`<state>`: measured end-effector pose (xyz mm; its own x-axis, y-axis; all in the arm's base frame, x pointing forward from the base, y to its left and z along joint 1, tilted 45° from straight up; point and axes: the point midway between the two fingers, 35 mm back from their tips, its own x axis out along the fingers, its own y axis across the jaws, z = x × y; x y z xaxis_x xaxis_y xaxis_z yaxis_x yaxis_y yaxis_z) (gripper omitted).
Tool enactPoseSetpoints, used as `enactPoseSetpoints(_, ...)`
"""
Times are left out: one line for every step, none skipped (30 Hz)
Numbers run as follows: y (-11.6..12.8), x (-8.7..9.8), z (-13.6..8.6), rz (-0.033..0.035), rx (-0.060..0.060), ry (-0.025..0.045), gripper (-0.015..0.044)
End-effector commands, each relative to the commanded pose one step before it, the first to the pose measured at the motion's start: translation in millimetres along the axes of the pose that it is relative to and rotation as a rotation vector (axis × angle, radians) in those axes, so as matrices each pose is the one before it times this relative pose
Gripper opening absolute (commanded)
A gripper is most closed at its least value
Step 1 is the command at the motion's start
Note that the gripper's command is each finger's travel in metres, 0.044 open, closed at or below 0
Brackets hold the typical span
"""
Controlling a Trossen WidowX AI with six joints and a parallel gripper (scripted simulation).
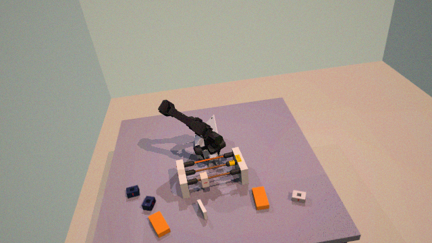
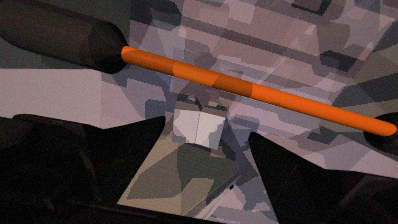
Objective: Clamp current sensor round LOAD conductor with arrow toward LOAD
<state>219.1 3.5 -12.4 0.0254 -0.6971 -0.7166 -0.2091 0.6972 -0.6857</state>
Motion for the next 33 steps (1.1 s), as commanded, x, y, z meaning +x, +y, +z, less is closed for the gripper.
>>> enactPoseSetpoints(0.0,0.0,0.0,0.0,0.0,0.0,0.0414)
enactPoseSetpoints(0.0,0.0,0.0,0.0,0.0,0.0,0.0387)
enactPoseSetpoints(0.0,0.0,0.0,0.0,0.0,0.0,0.0361)
enactPoseSetpoints(0.0,0.0,0.0,0.0,0.0,0.0,0.0355)
enactPoseSetpoints(0.0,0.0,0.0,0.0,0.0,0.0,0.0348)
enactPoseSetpoints(0.0,0.0,0.0,0.0,0.0,0.0,0.0341)
enactPoseSetpoints(0.0,0.0,0.0,0.0,0.0,0.0,0.0335)
enactPoseSetpoints(0.0,0.0,0.0,0.0,0.0,0.0,0.0328)
enactPoseSetpoints(0.0,0.0,0.0,0.0,0.0,0.0,0.0321)
enactPoseSetpoints(0.0,0.0,0.0,0.0,0.0,0.0,0.0315)
enactPoseSetpoints(0.0,0.0,0.0,0.0,0.0,0.0,0.0308)
enactPoseSetpoints(0.0,0.0,0.0,0.0,0.0,0.0,0.0301)
enactPoseSetpoints(0.0,0.0,0.0,0.0,0.0,0.0,0.0295)
enactPoseSetpoints(0.0,0.0,0.0,0.0,0.0,0.0,0.0288)
enactPoseSetpoints(0.0,0.0,0.0,0.0,0.0,0.0,0.0281)
enactPoseSetpoints(0.0,0.0,0.0,0.0,0.0,0.0,0.0275)
enactPoseSetpoints(0.0,0.0,0.0,0.0,0.0,0.0,0.0268)
enactPoseSetpoints(0.0,0.0,0.0,0.0,0.0,0.0,0.0261)
enactPoseSetpoints(0.0,0.0,0.0,0.0,0.0,0.0,0.0255)
enactPoseSetpoints(0.0,0.0,0.0,0.0,0.0,0.0,0.0248)
enactPoseSetpoints(0.0,0.0,0.0,0.0,0.0,0.0,0.0241)
enactPoseSetpoints(0.0,0.0,0.0,0.0,0.0,0.0,0.0235)
enactPoseSetpoints(0.0,0.0,0.0,0.0,0.0,0.0,0.0228)
enactPoseSetpoints(0.0,0.0,0.0,0.0,0.0,0.0,0.0221)
enactPoseSetpoints(0.0,0.0,0.0,0.0,0.0,0.0,0.0215)
enactPoseSetpoints(0.08,-0.81,0.22,0.00023,-0.0001,-0.0001,0.0188)
enactPoseSetpoints(0.16,-1.64,0.44,0.00046,-0.0002,-0.00019,0.0162)
enactPoseSetpoints(0.24,-2.52,0.65,0.00068,-0.0004,-0.00028,0.0136)
enactPoseSetpoints(0.3,-3.26,0.79,0.00083,-0.0004,-0.00032,0.011)
enactPoseSetpoints(0.35,-4.02,0.89,0.00094,-0.0005,-0.00035,0.0083)
enactPoseSetpoints(0.39,-4.76,0.95,0.00101,-0.0006,-0.00035,0.0057)
enactPoseSetpoints(0.4,-5.19,0.9,0.00097,-0.0007,-0.0003,0.0031)
enactPoseSetpoints(0.38,-5.34,0.79,0.00086,-0.0006,-0.00022,0.0005)
